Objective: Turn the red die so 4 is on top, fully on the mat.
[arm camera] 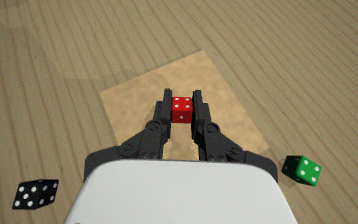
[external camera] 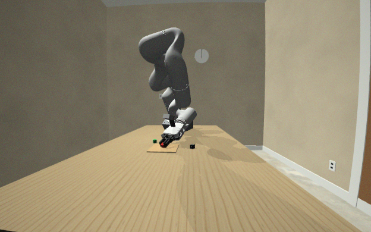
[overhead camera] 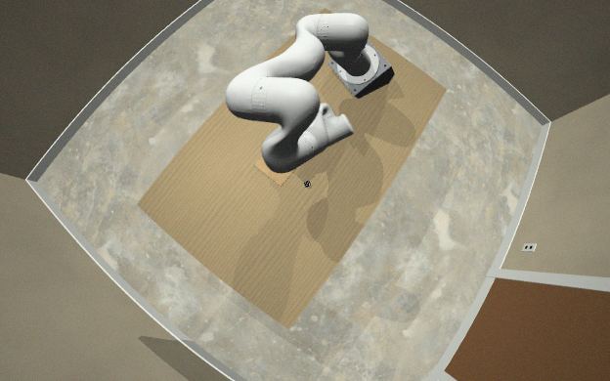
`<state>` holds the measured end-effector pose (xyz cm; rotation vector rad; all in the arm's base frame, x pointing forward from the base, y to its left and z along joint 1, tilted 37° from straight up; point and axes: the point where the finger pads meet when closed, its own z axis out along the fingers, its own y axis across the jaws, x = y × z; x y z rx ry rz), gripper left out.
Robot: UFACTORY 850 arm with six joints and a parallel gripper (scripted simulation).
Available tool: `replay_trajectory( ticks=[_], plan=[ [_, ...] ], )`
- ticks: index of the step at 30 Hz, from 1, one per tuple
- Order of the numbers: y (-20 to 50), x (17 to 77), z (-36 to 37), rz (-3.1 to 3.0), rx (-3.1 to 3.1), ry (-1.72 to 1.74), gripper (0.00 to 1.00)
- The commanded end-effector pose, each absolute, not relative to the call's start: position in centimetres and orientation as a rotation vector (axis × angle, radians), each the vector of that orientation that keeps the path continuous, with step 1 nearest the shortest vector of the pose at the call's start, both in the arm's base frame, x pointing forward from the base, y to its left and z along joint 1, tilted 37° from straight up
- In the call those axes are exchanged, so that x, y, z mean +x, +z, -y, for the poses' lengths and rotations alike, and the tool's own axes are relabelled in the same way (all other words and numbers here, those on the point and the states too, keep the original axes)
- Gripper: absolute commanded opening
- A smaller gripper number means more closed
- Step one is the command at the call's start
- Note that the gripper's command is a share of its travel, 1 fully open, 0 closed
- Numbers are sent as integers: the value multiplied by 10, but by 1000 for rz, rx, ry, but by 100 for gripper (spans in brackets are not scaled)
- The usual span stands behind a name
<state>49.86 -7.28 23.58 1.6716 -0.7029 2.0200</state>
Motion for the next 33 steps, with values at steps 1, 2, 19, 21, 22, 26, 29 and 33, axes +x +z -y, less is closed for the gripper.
replay_trajectory(
  ticks=[1, 2, 19, 21, 22, 26, 29, 33],
  plan=[
    [236, 499, 73, 703, 1671, 2021, 15],
    [236, 499, 73, 703, 1671, 2021, 15],
    [236, 499, 73, 703, 1671, 2021, 15],
    [236, 499, 73, 703, 1671, 2021, 15],
    [236, 499, 73, 703, 1671, 2021, 15],
    [236, 499, 73, 703, 1671, 2021, 19],
    [236, 499, 73, 703, 1671, 2021, 23],
    [236, 499, 73, 703, 1671, 2021, 32]
  ],
)
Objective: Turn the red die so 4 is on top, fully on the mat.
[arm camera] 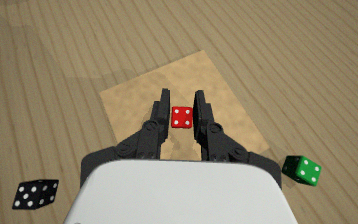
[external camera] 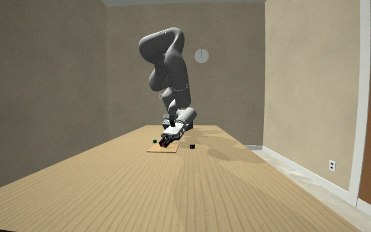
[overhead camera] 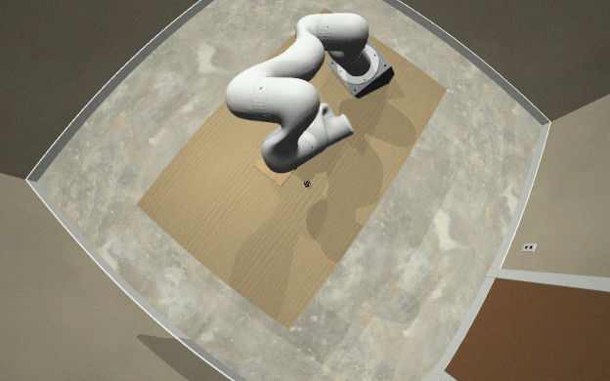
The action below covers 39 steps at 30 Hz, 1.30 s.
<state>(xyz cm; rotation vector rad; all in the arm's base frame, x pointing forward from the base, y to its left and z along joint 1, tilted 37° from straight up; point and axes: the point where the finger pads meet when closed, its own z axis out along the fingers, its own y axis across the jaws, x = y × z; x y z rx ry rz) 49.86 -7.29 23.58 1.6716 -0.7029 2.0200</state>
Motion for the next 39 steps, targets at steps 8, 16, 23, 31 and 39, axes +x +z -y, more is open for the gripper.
replay_trajectory(
  ticks=[8, 16, 23, 31, 39],
  plan=[
    [236, 499, 73, 703, 1671, 2021, 36],
    [236, 499, 73, 703, 1671, 2021, 36],
    [236, 499, 73, 703, 1671, 2021, 36],
    [236, 499, 73, 703, 1671, 2021, 36],
    [236, 499, 73, 703, 1671, 2021, 36]
  ],
)
